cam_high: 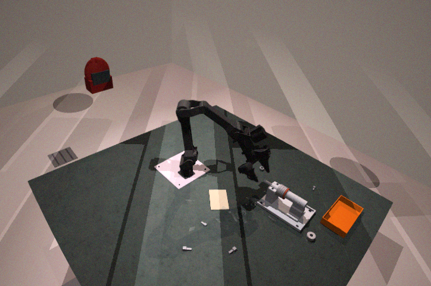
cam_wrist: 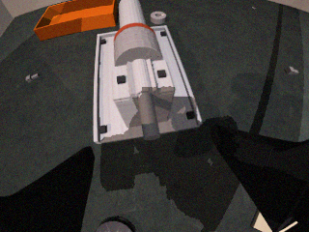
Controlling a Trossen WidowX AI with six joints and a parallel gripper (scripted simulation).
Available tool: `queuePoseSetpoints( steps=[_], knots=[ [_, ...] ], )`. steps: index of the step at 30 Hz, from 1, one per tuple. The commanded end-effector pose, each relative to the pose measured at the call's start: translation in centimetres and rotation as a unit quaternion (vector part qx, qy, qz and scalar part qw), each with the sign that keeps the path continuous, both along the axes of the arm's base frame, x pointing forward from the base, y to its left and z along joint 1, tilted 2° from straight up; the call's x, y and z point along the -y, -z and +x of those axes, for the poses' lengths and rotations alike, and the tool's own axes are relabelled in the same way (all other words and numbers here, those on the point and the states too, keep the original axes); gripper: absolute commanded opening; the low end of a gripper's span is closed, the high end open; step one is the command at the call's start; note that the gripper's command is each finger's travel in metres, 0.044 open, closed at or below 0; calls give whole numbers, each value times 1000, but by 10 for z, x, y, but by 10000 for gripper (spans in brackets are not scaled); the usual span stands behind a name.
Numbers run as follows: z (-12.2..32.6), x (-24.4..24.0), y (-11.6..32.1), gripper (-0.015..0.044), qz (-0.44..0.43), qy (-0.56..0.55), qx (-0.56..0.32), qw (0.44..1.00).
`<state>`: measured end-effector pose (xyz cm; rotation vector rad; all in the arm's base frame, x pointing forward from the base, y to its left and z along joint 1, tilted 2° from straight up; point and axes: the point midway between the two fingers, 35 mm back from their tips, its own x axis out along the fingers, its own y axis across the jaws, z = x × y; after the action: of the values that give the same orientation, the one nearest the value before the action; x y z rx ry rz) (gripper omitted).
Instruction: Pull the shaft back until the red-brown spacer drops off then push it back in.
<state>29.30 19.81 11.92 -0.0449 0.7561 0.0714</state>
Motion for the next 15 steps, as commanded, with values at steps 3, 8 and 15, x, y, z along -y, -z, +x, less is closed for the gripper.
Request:
queuePoseSetpoints(
  steps=[3, 8, 15],
  knots=[
    [7, -1, 6, 440, 0, -1, 1, 1000],
    [13, -1, 11, 440, 0, -1, 1, 1000],
    [22, -1, 19, 440, 0, -1, 2, 1000]
  ],
)
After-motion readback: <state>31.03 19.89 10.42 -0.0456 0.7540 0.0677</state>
